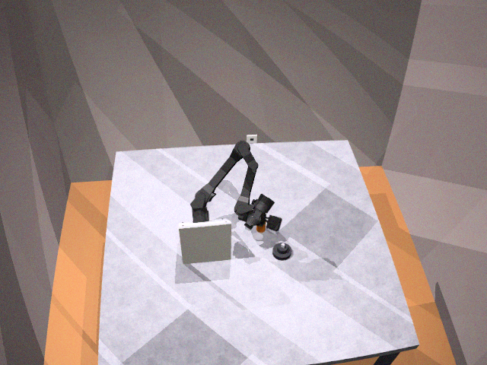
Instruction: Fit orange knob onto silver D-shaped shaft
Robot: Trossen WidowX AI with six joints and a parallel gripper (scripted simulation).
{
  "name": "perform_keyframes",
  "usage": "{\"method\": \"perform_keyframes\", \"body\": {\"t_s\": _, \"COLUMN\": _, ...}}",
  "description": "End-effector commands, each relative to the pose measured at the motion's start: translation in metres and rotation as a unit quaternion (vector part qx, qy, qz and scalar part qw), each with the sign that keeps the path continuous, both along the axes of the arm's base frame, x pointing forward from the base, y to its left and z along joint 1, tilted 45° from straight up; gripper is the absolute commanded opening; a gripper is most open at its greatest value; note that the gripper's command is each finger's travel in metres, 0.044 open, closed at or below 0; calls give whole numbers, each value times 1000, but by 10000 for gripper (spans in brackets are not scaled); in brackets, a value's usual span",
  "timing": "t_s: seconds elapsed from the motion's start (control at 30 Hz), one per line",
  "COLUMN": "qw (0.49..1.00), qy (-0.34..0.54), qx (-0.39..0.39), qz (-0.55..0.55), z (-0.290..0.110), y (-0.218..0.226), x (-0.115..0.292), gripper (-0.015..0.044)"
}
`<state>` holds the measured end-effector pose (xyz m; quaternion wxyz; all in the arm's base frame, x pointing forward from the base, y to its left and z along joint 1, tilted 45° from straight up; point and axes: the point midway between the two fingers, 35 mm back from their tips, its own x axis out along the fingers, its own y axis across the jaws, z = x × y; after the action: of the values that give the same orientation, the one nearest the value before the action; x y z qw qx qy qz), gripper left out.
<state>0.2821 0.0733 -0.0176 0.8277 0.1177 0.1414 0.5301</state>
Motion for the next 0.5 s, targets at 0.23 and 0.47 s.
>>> {"method": "perform_keyframes", "body": {"t_s": 0.23, "qw": 1000, "qy": 2, "qx": 1, "qz": -1, "z": 0, "y": 0, "x": 0, "gripper": 440}}
{"method": "perform_keyframes", "body": {"t_s": 0.47, "qw": 1000, "qy": 2, "qx": 1, "qz": -1, "z": 0, "y": 0, "x": 0, "gripper": 440}}
